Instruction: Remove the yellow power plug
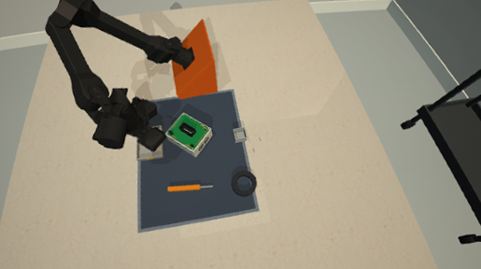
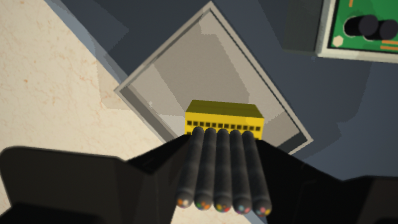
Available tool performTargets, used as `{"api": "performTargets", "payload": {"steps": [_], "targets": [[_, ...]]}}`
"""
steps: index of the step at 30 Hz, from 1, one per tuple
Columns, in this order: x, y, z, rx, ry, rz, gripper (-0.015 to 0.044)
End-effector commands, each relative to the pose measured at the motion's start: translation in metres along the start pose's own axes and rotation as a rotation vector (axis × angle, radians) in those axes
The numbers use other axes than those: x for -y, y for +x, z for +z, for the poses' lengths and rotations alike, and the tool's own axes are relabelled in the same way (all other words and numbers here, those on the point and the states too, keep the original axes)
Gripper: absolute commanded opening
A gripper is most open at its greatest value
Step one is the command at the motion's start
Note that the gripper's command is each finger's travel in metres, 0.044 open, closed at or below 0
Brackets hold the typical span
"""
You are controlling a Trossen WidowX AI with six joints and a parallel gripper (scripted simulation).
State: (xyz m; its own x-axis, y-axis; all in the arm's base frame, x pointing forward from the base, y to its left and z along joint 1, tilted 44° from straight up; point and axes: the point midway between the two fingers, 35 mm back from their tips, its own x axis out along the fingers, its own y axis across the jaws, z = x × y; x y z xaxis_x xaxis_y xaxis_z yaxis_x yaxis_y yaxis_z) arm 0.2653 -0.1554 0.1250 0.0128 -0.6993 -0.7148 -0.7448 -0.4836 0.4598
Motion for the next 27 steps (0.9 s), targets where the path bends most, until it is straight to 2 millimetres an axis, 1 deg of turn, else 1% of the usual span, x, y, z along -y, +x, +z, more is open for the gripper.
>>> {"api": "performTargets", "payload": {"steps": [1,9,10,18,27], "targets": [[-0.0044,0.0070,0.0035,0.016,0.004,0.017,0.0000],[-0.0044,0.0070,0.0035,0.016,0.004,0.017,0.0000],[0.0001,0.0001,0.0000,0.000,0.000,0.000,0.0000],[0.0001,0.0001,0.0000,0.000,0.000,0.000,0.0000],[0.0001,0.0001,0.0000,0.000,0.000,0.000,0.0236]]}}
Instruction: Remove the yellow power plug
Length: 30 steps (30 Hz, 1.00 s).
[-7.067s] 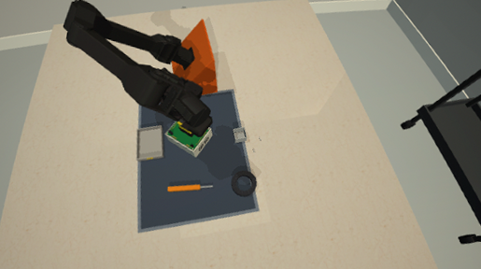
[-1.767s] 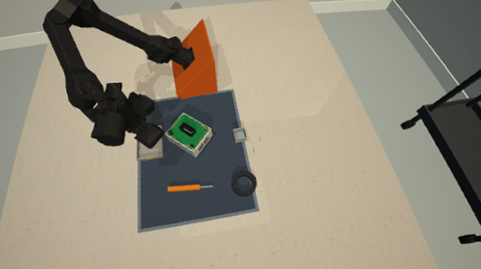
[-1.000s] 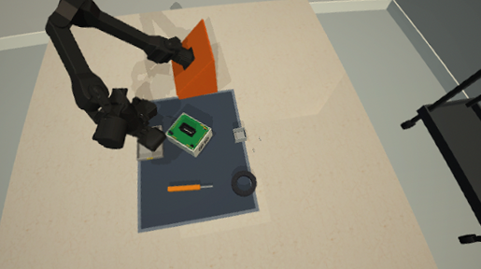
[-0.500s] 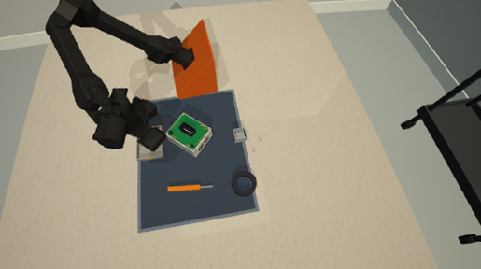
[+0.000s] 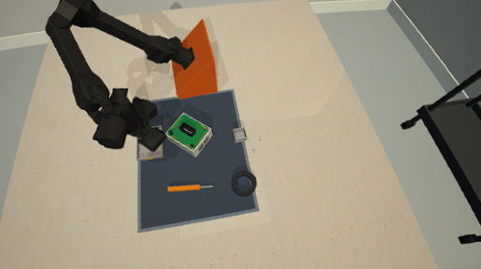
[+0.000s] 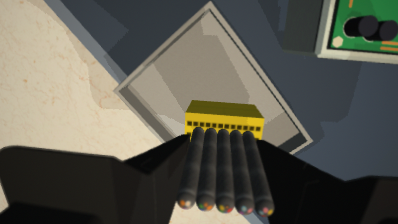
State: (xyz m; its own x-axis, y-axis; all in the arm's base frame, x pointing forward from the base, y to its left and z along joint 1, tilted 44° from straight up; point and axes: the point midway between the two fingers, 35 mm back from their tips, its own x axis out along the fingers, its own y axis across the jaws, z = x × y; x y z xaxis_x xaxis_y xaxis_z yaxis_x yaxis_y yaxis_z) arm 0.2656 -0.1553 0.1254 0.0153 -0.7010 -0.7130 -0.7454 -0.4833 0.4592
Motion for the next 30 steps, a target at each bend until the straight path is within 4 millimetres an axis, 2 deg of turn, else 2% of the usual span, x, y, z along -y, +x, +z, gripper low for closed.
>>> {"api": "performTargets", "payload": {"steps": [1,8,25,28,30], "targets": [[0.000,0.001,0.000,0.003,-0.001,0.000,0.0263],[0.000,0.001,0.000,0.003,-0.001,0.000,0.0440],[0.000,0.001,0.000,0.003,-0.001,0.000,0.0440],[0.002,-0.012,0.000,0.009,0.000,-0.001,0.0440],[0.003,-0.031,0.000,0.016,0.001,0.000,0.0440]]}}
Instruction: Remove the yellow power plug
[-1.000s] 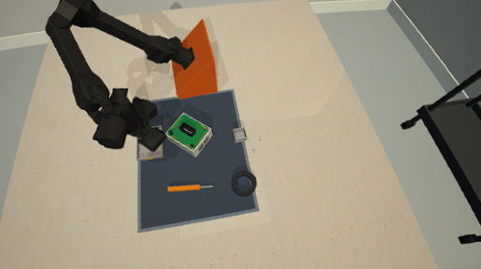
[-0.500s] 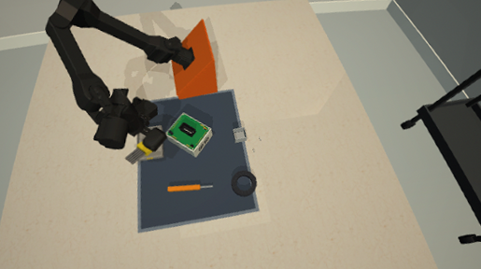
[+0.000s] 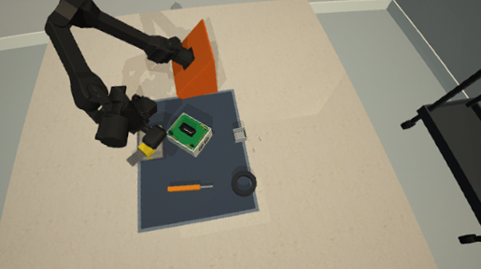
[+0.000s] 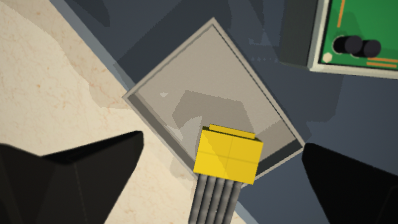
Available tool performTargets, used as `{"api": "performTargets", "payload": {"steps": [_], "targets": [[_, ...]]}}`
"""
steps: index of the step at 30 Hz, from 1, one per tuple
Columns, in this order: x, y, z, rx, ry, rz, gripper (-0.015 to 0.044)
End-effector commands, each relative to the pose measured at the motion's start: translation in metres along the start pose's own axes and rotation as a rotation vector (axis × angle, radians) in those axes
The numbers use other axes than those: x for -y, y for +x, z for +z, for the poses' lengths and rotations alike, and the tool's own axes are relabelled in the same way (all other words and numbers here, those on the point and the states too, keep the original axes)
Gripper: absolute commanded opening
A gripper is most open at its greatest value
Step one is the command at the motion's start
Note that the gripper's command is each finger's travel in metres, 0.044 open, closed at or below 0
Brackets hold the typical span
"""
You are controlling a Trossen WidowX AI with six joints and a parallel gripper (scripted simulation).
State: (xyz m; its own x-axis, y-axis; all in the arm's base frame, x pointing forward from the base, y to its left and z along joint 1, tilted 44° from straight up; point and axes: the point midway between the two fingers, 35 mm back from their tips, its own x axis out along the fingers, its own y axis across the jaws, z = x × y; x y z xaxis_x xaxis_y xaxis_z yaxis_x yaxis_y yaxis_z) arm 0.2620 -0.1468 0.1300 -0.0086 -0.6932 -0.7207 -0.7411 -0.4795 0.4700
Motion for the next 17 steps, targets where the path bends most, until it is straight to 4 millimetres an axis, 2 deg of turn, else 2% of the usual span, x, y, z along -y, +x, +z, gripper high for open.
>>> {"api": "performTargets", "payload": {"steps": [1,3,5,14,17], "targets": [[0.003,-0.035,-0.003,-0.005,0.008,-0.008,0.0440],[0.001,-0.059,-0.002,-0.001,0.009,-0.002,0.0440],[-0.002,-0.074,0.000,0.000,0.009,0.004,0.0440],[-0.002,-0.076,0.000,-0.001,0.009,0.005,0.0440],[0.013,-0.076,0.009,0.003,0.008,0.000,0.0440]]}}
